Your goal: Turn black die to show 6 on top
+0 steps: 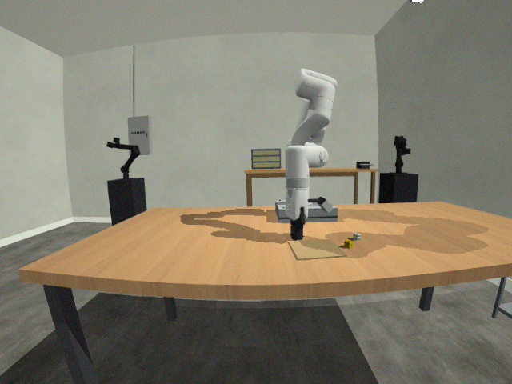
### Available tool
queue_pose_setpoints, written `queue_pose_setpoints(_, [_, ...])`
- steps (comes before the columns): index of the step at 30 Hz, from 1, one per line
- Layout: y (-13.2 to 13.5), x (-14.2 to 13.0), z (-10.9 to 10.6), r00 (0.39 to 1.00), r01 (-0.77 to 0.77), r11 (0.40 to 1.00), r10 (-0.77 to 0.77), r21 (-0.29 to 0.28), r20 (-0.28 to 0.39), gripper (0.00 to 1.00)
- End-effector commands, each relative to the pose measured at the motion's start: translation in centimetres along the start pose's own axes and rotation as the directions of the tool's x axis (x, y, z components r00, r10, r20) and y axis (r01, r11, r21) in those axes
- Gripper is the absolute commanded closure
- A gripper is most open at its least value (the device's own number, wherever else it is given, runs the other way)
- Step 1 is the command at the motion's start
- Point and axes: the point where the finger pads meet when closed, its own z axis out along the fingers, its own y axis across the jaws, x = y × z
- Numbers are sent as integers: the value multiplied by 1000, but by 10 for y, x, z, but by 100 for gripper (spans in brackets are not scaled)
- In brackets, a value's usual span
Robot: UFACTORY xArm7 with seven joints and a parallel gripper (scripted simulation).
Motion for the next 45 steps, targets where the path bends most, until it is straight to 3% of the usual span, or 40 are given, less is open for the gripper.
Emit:
queue_pose_setpoints(1, [1, 0, -1, 1000, 0, 1000, 0, -3, 0, 85])
queue_pose_setpoints(23, [1, 0, -4, 1000, 0, 1000, 0, -3, 0, 85])
queue_pose_setpoints(34, [1, 0, -37, 1000, 0, 1000, 0, -3, 0, 85])
queue_pose_setpoints(45, [1, 0, -83, 1000, 0, 1000, 0, -3, 0, 85])
